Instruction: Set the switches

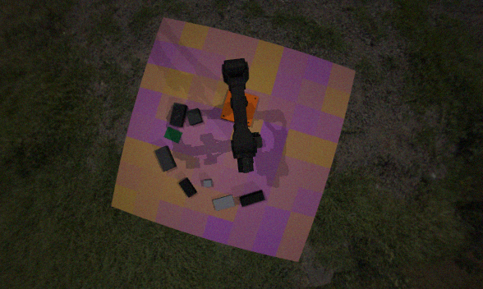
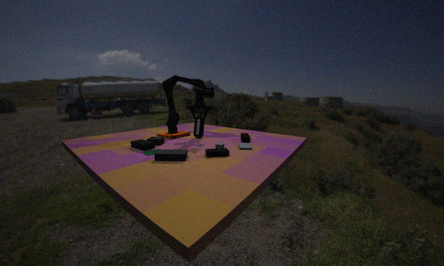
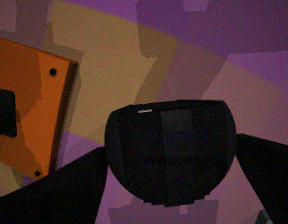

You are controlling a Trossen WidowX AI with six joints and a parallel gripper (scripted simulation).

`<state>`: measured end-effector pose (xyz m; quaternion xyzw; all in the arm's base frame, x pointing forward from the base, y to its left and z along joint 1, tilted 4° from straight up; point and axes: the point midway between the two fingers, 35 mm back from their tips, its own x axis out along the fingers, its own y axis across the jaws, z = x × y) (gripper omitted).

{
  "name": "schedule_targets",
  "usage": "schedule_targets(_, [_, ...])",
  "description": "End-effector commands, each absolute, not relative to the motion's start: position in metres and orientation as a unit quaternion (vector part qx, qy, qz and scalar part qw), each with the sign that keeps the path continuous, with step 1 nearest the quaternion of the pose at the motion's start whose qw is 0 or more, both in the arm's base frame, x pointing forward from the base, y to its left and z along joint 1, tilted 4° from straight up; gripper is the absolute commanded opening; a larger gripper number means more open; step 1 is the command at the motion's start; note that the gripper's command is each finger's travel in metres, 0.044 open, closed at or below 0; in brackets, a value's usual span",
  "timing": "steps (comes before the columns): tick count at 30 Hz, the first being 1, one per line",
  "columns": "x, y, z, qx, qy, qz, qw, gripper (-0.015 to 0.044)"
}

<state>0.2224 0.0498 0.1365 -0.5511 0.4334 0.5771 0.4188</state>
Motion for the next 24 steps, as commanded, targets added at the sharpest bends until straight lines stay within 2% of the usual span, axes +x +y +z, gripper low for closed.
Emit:
schedule_targets(1, [0.224, 0.043, 0.135, -0.555, 0.438, 0.574, 0.414, 0.0338])
schedule_targets(24, [0.229, 0.025, 0.135, -0.555, 0.438, 0.573, 0.413, 0.0338])
